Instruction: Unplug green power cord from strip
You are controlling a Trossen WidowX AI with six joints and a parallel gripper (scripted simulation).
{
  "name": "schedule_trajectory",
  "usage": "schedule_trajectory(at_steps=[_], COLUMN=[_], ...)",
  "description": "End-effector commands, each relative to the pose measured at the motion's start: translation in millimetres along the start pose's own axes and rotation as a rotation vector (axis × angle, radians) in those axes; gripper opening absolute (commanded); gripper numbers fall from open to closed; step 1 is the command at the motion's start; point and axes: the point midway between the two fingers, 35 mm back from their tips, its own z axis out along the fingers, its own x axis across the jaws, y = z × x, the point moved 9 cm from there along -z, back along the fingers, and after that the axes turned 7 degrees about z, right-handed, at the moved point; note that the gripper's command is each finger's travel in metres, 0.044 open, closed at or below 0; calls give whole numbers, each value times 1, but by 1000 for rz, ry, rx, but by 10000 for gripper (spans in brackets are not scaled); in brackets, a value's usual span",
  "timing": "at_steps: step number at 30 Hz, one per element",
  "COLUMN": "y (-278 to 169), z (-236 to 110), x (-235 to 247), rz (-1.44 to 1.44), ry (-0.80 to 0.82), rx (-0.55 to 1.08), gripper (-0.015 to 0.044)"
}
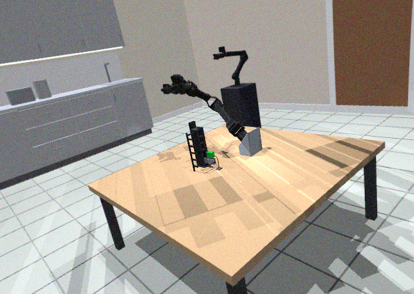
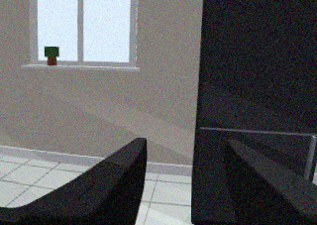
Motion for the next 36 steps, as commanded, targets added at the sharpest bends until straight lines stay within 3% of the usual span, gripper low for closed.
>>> schedule_trajectory(at_steps=[1, 14, 27, 36], y=[-29, -150, -276, -287], z=[23, 50, -4, -13], x=[36, 147, 217, 220], rz=[-91, -460, -1011, -1083], ry=[107, 514, 1064, 1137], rx=[169, 762, 1395, 1459], gripper=[160, 160, 160, 160])
